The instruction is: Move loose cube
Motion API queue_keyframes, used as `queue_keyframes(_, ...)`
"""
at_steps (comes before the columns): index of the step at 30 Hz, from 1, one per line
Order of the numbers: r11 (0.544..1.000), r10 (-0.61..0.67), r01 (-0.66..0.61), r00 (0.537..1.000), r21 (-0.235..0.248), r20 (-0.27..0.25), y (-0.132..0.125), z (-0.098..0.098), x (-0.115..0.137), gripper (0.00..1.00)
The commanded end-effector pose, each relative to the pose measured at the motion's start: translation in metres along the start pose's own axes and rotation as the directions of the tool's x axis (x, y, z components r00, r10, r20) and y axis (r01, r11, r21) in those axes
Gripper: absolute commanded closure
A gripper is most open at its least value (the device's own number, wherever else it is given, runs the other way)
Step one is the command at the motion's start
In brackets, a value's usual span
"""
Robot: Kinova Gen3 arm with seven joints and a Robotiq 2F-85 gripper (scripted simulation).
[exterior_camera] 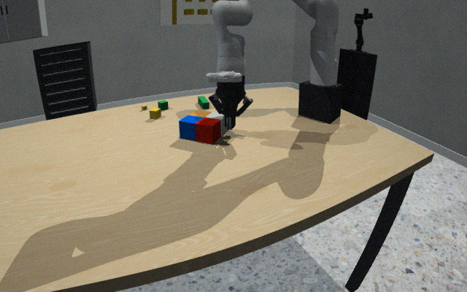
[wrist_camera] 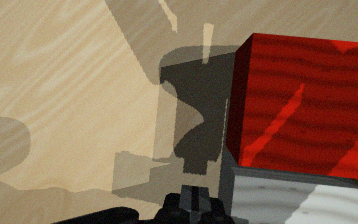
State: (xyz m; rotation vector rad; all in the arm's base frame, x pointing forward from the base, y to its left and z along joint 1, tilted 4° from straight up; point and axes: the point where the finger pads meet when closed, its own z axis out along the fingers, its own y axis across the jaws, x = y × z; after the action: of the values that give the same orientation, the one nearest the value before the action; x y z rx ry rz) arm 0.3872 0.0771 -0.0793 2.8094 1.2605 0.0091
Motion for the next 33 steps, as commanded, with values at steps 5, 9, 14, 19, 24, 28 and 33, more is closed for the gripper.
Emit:
queue_keyframes(5,1.000,-0.002,0.002,1.000,-0.001,-0.001,-0.004,-0.001,0.000,0.90)
queue_keyframes(9,1.000,-0.002,0.002,1.000,-0.001,-0.001,-0.008,-0.001,0.000,0.90)
queue_keyframes(14,1.000,-0.002,0.002,1.000,-0.001,-0.001,-0.009,-0.001,0.000,0.90)
queue_keyframes(19,1.000,-0.002,0.002,1.000,-0.001,-0.001,-0.009,-0.001,0.000,0.90)
queue_keyframes(24,1.000,-0.002,0.002,1.000,-0.001,-0.001,-0.009,-0.002,0.000,0.90)
queue_keyframes(28,1.000,-0.002,0.002,1.000,-0.001,-0.001,-0.009,-0.006,0.000,0.90)
queue_keyframes(33,1.000,-0.002,0.002,1.000,-0.001,-0.001,-0.009,-0.014,0.000,0.90)
